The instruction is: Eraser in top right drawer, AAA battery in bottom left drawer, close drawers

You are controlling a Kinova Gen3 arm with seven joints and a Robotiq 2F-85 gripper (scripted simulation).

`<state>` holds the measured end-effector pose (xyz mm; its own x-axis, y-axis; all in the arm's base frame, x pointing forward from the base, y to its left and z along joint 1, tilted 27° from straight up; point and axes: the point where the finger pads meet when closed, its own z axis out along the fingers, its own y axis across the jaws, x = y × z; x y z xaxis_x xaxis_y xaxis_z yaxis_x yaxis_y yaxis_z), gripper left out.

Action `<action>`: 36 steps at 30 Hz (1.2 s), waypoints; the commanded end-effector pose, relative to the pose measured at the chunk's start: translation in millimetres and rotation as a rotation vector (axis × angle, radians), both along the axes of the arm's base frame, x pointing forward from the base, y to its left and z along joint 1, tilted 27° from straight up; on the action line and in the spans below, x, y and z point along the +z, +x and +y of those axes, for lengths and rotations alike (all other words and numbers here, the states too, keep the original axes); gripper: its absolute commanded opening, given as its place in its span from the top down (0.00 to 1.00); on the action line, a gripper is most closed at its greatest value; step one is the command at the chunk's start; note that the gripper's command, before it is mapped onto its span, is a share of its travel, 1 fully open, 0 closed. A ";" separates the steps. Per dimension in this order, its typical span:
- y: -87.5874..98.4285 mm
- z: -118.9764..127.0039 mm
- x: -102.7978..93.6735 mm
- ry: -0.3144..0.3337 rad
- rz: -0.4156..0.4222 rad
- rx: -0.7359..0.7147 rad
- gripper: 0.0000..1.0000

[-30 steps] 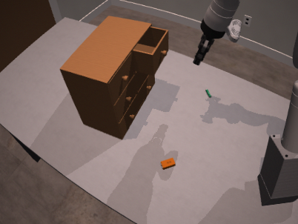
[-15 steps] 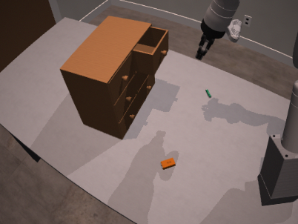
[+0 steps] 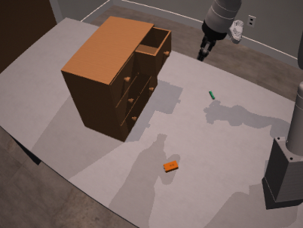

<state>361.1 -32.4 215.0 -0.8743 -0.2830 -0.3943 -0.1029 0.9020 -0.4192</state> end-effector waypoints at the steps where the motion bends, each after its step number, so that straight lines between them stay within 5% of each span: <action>1: 12.1 -1.3 1.7 0.007 -0.016 -0.010 1.00; 19: 59.9 1.4 -3.8 0.008 -0.012 -0.010 1.00; 36: 64.6 1.2 -4.0 0.008 -0.011 -0.013 1.00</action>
<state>421.8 -32.4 209.5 -0.8774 -0.2658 -0.3993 -0.0878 0.9074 -0.4111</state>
